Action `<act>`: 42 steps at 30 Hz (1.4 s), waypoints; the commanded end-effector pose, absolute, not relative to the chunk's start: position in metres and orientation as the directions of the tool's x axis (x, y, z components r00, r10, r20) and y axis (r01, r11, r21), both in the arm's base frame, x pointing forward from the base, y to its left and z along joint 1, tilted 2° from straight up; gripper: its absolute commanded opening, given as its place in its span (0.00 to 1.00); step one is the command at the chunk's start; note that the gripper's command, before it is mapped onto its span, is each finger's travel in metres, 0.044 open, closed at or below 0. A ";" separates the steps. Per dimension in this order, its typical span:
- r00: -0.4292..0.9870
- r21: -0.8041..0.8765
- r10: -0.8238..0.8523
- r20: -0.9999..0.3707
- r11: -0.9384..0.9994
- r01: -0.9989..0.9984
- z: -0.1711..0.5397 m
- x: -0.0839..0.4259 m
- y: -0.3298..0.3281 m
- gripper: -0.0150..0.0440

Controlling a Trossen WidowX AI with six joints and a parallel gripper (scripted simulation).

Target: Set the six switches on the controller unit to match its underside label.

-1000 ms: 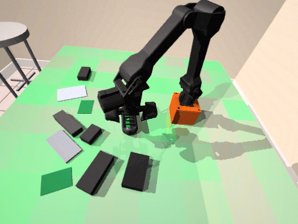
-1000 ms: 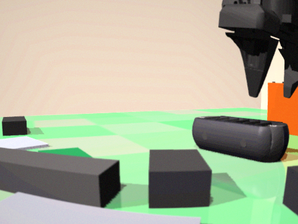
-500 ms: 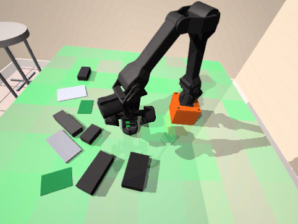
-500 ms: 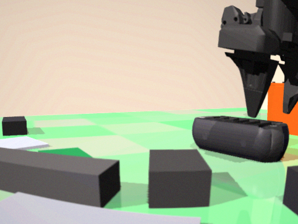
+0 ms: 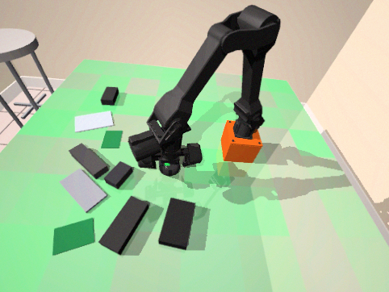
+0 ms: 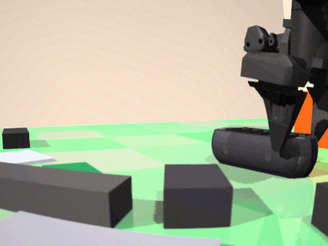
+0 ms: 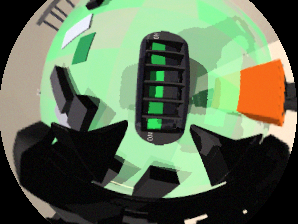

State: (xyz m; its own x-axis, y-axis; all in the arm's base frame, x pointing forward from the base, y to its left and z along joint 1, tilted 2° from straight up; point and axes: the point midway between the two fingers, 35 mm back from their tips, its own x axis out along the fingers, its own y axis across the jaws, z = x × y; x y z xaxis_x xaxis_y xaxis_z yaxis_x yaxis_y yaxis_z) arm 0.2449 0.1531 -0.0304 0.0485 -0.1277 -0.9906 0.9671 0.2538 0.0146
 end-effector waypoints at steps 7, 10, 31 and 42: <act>0.049 0.015 -0.130 -0.990 0.252 0.968 -0.034 0.245 0.153 0.81; 0.049 0.015 -0.130 -0.990 0.252 0.968 -0.034 0.245 0.153 0.81; 0.048 0.015 -0.125 -0.991 0.252 0.968 -0.026 0.245 0.149 0.82; 0.043 0.015 -0.106 -0.993 0.252 0.968 -0.019 0.246 0.145 0.82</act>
State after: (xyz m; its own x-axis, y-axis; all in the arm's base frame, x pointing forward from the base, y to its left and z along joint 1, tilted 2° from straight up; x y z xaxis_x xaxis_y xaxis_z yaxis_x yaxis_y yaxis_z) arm 0.2453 0.1477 -0.0229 0.0414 -0.1107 -0.9930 0.9683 0.2495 0.0125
